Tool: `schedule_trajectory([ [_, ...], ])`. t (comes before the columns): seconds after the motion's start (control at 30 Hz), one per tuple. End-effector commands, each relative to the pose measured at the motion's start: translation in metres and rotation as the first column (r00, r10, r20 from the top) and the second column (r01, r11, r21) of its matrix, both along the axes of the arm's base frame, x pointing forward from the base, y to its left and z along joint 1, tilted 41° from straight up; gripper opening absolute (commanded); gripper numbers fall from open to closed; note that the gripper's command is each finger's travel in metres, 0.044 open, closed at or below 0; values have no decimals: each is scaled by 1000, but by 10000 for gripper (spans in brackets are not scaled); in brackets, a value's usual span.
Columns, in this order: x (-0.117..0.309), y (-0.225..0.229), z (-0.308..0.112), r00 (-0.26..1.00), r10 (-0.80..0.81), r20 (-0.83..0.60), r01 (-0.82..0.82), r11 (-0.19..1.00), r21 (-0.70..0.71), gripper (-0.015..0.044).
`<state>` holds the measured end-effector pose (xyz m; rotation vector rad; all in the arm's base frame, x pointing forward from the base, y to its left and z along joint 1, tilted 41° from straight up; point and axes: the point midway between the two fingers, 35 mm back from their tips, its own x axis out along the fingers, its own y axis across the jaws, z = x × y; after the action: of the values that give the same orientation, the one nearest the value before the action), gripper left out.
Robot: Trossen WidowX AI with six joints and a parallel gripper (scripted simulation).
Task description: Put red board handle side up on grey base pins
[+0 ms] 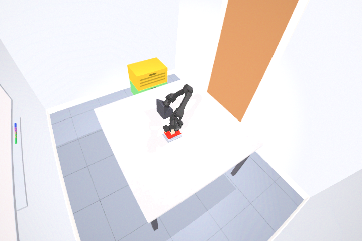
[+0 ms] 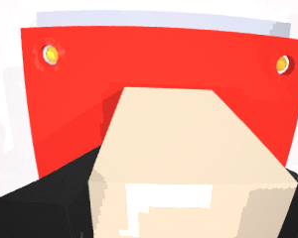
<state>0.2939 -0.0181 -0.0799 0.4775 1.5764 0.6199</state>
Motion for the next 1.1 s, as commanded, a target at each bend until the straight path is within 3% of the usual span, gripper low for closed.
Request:
schedule_trajectory([
  [0.0,0,0,0,1000,0,0,0,1000,0,184],
  [0.33,1,-3,3,1000,0,0,0,1000,0,440],
  [0.67,4,-27,32,1000,-1,-1,1,1000,-1,440],
  [0.8,5,-52,63,1000,-6,-3,6,1000,3,440],
  [1.07,5,-53,65,1000,-6,-4,6,1000,3,440],
])
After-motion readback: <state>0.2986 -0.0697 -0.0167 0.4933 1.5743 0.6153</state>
